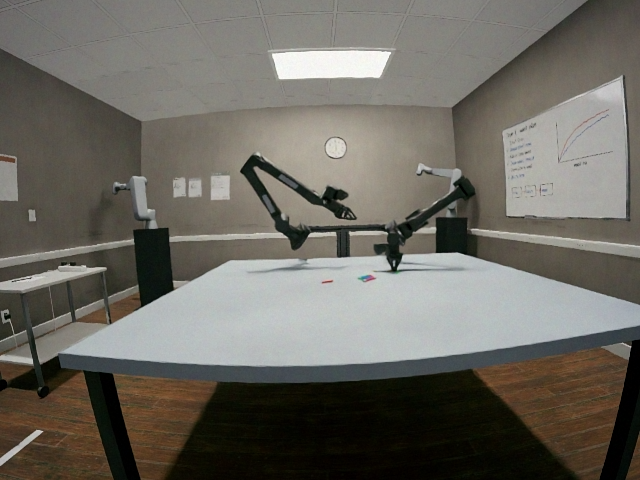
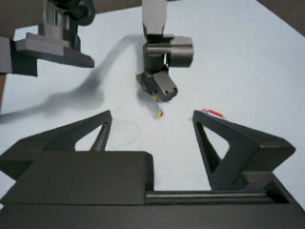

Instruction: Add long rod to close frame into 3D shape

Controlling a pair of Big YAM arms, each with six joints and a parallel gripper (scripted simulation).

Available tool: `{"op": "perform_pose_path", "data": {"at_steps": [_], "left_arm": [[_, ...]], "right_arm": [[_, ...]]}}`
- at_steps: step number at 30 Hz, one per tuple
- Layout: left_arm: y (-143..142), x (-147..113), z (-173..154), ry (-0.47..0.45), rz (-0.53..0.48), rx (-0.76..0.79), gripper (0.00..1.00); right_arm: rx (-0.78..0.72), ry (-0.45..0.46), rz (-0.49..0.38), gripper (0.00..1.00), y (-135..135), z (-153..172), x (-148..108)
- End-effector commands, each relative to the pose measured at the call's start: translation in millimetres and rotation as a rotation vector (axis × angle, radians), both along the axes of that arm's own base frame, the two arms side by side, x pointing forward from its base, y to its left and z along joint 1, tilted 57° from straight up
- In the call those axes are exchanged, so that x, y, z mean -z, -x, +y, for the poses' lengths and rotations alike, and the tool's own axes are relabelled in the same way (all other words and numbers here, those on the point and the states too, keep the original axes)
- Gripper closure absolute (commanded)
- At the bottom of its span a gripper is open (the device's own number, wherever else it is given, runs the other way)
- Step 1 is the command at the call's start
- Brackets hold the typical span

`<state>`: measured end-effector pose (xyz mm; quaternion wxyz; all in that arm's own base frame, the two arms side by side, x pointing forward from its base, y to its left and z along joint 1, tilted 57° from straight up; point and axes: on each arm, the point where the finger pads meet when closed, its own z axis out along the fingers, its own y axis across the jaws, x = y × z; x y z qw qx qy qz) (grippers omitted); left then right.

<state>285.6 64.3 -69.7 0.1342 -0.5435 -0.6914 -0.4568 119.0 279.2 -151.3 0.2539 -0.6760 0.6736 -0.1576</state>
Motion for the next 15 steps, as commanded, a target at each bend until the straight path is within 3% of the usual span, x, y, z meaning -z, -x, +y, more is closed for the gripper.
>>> {"op": "perform_pose_path", "data": {"at_steps": [1, 8, 15], "left_arm": [[0.1, -0.2, -0.7, 0.001, -0.002, 0.003, 0.82], [0.1, -0.2, -0.7, 0.001, -0.002, 0.003, 0.94], [0.1, -0.2, -0.7, 0.001, -0.002, 0.003, 1.0]], "right_arm": [[0.014, -0.011, 0.002, 0.0, -0.6, 5.4, -0.5], [0.014, -0.011, 0.002, 0.0, -0.6, 5.4, -0.5], [0.014, -0.011, 0.002, 0.0, -0.6, 5.4, -0.5]]}}
